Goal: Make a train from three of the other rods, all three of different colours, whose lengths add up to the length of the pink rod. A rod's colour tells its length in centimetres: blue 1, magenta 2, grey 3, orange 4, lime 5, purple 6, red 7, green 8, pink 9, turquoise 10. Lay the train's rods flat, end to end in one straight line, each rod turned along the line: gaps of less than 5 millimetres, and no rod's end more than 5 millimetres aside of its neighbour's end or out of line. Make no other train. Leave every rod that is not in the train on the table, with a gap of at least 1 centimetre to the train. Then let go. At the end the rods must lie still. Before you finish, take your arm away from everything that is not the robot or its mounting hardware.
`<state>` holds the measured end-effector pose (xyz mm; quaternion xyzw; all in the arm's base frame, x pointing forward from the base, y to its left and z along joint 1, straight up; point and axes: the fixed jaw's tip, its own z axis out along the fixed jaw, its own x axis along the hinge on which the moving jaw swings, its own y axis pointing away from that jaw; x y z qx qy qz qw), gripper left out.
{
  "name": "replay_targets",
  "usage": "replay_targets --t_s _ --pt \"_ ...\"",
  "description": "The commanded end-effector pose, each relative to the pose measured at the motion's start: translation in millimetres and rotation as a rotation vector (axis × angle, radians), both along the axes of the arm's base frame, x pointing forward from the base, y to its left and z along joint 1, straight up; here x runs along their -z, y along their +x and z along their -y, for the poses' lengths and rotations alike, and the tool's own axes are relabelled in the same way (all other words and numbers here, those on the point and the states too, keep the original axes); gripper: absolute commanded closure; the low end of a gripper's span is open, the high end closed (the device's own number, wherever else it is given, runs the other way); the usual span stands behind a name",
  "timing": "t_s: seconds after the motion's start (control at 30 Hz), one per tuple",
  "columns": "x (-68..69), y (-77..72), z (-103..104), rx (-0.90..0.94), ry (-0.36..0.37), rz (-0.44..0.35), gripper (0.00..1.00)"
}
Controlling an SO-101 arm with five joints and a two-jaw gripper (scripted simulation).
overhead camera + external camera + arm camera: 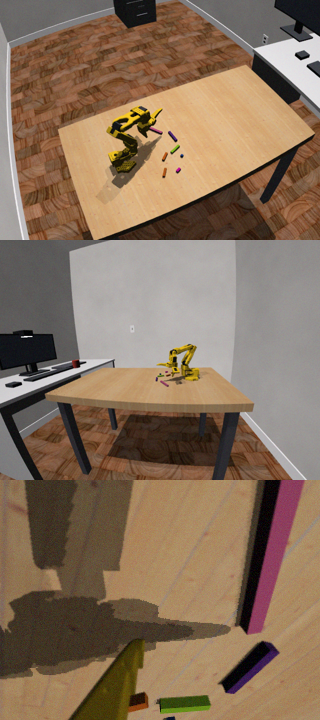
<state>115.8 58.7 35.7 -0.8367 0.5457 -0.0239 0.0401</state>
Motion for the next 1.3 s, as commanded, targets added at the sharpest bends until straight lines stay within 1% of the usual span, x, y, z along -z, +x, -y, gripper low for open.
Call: replay_targets --t_s 0.0,0.27,0.33,0.37,0.9,0.93,0.97,1.1,1.27 --pt "-8.6 9.8 -5 -0.009 0.033 0.064 0.00" --pt "-14.8 17.0 -9 -0.020 0.054 0.111 0.00" --pt "-14.8 17.0 -9 -0.020 0.054 0.111 0.00" --pt "-4.8 5.6 -3 -0.012 0.019 0.038 0.00" --pt "-14.5 12.6 -7 0.008 0.045 0.083 0.00" --pt "-3.7 2.9 -2 0.000 0.013 0.022 0.00" --pt "-3.9 2.9 -2 0.000 0.013 0.022 0.00" --pt "-7.5 2.5 -3 -0.013 0.022 0.040 0.00" --pt "-20.4 0.0 -9 -0.062 0.057 0.102 0.00"
